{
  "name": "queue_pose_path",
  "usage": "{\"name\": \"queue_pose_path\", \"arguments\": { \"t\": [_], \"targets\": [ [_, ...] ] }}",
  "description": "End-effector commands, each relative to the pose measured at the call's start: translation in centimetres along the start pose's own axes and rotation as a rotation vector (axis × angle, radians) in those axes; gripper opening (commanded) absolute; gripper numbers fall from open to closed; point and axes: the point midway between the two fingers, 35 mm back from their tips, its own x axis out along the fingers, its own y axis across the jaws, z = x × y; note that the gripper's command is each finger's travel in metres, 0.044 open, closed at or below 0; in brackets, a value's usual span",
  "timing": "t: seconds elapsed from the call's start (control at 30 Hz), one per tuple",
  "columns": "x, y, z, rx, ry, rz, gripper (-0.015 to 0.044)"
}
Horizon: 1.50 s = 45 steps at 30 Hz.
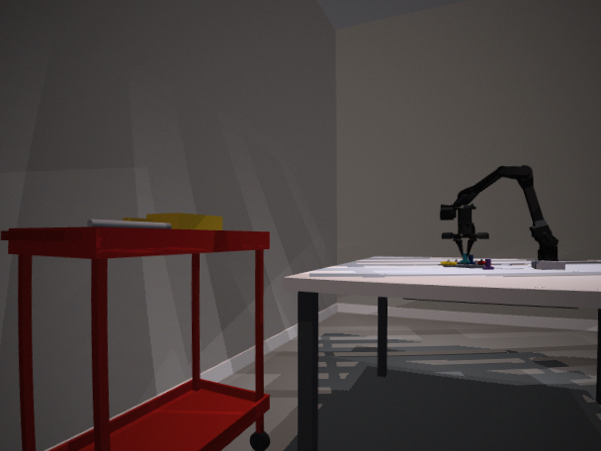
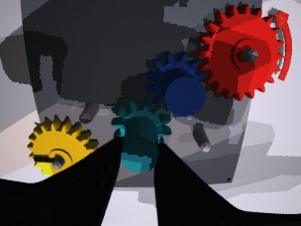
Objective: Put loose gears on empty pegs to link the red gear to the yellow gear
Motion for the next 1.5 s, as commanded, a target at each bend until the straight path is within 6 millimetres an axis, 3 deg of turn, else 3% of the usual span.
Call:
{"name": "queue_pose_path", "arguments": {
  "t": [0.0,0.73,1.0,1.3,1.47],
  "targets": [
    [0.18,0.05,0.03,-0.027,-0.002,-0.002,0.0],
    [0.49,0.03,0.05,0.476,-0.003,-0.002,0.0],
    [0.58,0.05,-0.04,0.399,-0.002,-0.002,0.0],
    [0.65,-0.04,-0.03,0.165,-0.002,-0.002,0.0],
    [0.29,-0.02,-0.03,0.206,-0.002,-0.002,0.0131]
  ]
}}
